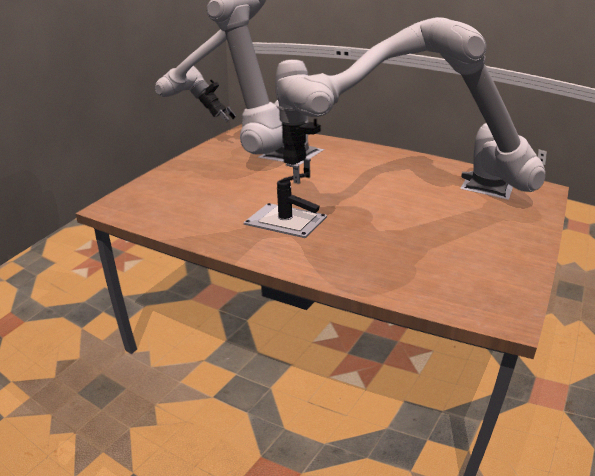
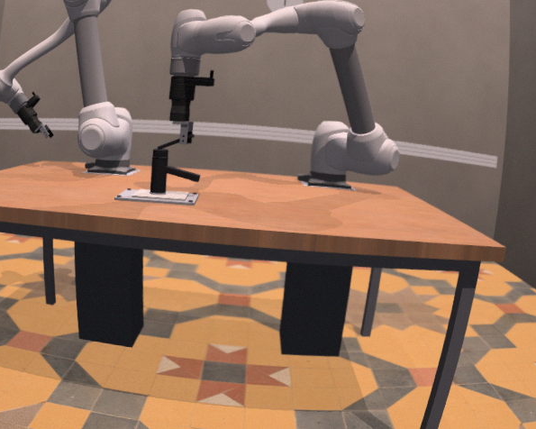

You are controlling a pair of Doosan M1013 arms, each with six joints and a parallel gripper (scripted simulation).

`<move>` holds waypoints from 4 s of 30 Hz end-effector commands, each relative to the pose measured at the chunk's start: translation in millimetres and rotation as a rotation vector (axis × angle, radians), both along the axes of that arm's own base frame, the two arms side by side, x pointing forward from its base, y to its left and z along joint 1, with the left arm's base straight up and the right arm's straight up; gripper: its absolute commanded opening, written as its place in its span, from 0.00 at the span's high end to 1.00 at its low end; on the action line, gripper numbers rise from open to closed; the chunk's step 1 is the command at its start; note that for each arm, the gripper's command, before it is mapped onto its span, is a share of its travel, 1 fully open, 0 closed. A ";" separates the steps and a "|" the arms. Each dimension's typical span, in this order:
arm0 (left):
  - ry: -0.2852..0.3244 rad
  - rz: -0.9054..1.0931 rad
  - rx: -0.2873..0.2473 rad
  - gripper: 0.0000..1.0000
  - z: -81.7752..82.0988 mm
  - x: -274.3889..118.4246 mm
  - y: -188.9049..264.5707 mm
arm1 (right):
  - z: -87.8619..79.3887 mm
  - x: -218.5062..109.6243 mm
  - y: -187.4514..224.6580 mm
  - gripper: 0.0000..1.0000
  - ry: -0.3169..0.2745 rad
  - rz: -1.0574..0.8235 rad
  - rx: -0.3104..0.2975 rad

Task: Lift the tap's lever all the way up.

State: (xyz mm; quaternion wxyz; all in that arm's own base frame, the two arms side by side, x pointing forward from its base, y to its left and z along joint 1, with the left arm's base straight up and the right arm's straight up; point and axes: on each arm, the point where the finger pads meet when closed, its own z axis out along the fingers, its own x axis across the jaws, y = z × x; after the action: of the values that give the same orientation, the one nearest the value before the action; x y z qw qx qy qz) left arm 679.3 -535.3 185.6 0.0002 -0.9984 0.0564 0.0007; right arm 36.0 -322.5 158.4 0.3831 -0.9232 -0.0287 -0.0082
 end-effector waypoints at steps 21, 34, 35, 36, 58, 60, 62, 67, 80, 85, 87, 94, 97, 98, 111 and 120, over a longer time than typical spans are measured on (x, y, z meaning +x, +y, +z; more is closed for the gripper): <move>-0.001 0.000 0.000 0.00 1.1 0.3 0.1 | 0.4 0.1 -0.3 0.00 0.000 0.000 -0.001; -0.001 0.000 0.000 0.00 1.1 0.3 0.1 | 0.4 0.1 -0.3 0.00 0.000 0.000 -0.001; -0.001 0.000 0.000 0.00 1.1 0.3 0.1 | 0.4 0.1 -0.3 0.00 0.000 0.000 -0.001; -0.001 0.000 0.000 0.00 1.1 0.3 0.1 | 0.4 0.1 -0.3 0.00 0.000 0.000 -0.001; -0.001 0.000 0.000 0.00 1.1 0.3 0.1 | 0.4 0.1 -0.3 0.00 0.000 0.000 -0.001; -0.001 0.000 0.000 0.00 1.1 0.3 0.1 | 0.4 0.1 -0.3 0.00 0.000 0.000 -0.001; -0.001 0.000 0.000 0.00 1.1 0.3 0.1 | 0.4 0.1 -0.3 0.00 0.000 0.000 -0.001; -0.001 0.000 0.000 0.00 1.9 0.3 0.1 | 0.4 0.1 -0.3 0.00 0.000 0.000 -0.001; -0.001 0.000 0.000 0.00 18.5 0.2 0.1 | 0.4 0.1 -0.3 0.00 0.000 0.000 -0.001; -0.001 0.000 0.000 0.00 32.1 0.3 0.1 | 0.4 0.1 -0.3 0.00 0.000 0.000 -0.001; -0.001 0.000 0.000 0.00 38.0 0.2 0.1 | 0.4 0.1 -0.3 0.00 0.000 0.000 -0.001; -0.001 0.000 0.000 0.00 56.7 0.2 0.1 | 0.4 0.1 -0.3 0.00 0.000 0.000 -0.001; -0.001 0.000 0.000 0.00 58.9 0.2 0.1 | 0.4 0.1 -0.3 0.00 0.000 0.000 -0.001; -0.001 0.000 0.000 0.00 60.9 0.2 0.1 | 0.4 0.1 -0.3 0.00 0.000 0.000 -0.001; -0.001 0.000 0.000 0.00 71.1 0.2 0.1 | 0.4 0.1 -0.3 0.00 0.000 0.000 -0.001; -0.001 0.000 0.000 1.00 71.1 0.2 0.1 | 0.4 0.1 -0.3 0.00 0.000 0.000 -0.001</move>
State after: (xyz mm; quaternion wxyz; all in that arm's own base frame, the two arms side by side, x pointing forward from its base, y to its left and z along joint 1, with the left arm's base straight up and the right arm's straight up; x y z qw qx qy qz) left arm 679.3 -535.2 255.5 0.0003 -0.9984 0.0564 0.0008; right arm 36.0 -322.5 158.4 0.3831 -0.9232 -0.0287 -0.0082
